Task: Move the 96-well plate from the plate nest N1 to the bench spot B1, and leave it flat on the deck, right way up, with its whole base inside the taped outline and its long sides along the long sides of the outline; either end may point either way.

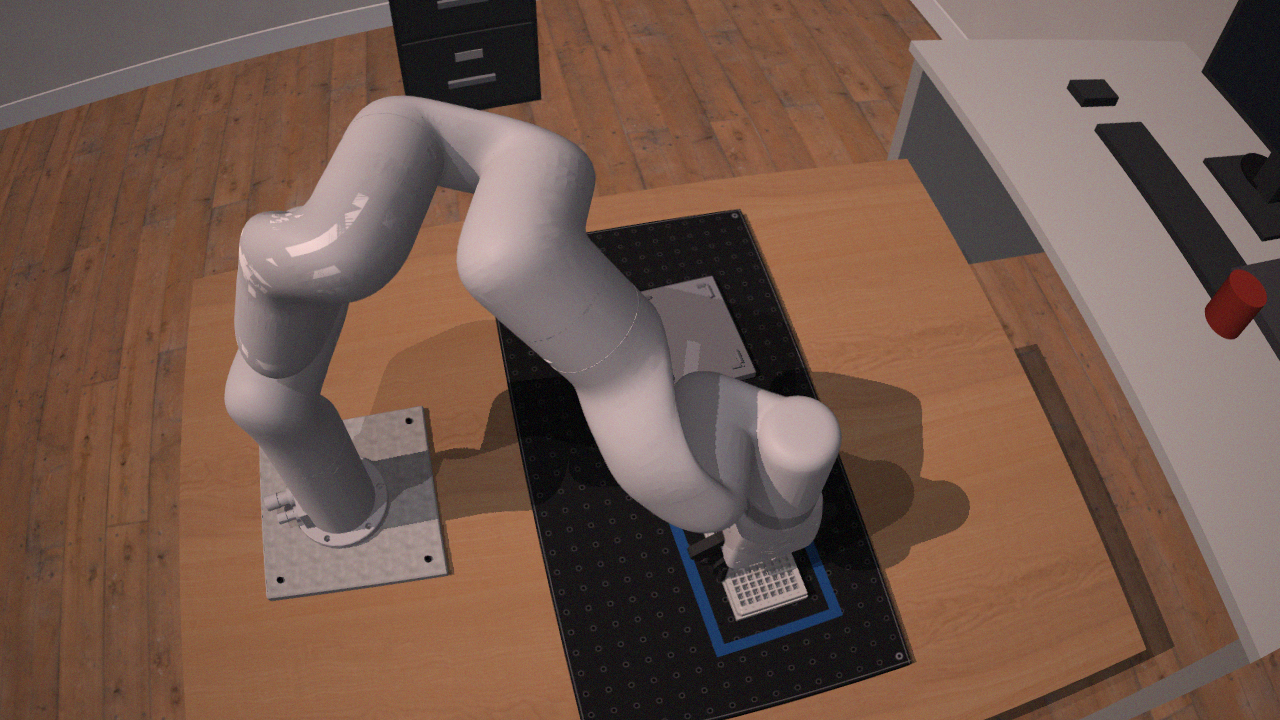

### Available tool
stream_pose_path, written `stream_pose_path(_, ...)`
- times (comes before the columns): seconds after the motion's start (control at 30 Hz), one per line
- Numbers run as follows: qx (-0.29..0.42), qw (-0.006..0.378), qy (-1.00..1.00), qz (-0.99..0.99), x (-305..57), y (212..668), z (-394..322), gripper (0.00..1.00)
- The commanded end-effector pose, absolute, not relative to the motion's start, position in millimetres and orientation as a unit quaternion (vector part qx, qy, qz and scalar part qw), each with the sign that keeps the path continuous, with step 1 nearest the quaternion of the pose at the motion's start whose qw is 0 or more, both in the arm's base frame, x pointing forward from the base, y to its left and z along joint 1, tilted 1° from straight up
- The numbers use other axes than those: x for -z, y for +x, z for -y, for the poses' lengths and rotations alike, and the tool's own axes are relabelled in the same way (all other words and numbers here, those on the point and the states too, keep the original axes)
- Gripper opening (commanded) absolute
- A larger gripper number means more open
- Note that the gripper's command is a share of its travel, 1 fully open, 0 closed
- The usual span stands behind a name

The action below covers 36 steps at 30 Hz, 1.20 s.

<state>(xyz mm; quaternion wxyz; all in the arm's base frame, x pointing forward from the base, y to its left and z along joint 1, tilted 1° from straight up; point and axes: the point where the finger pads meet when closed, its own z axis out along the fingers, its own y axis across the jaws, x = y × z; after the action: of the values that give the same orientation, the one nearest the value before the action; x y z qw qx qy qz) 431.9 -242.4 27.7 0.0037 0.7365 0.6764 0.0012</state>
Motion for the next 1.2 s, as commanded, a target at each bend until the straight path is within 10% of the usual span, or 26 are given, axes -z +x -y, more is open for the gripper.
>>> stream_pose_path(0.0,-0.002,0.006,0.737,-0.676,-28.7,433.2,243.1,0.0)
stream_pose_path(0.27,-0.002,0.006,0.737,-0.676,-27.7,433.2,243.1,0.0)
stream_pose_path(0.3,-0.002,0.006,0.737,-0.676,-27.0,433.2,243.1,1.0)
stream_pose_path(1.17,-0.002,0.006,0.737,-0.676,-27.0,433.2,243.1,1.0)
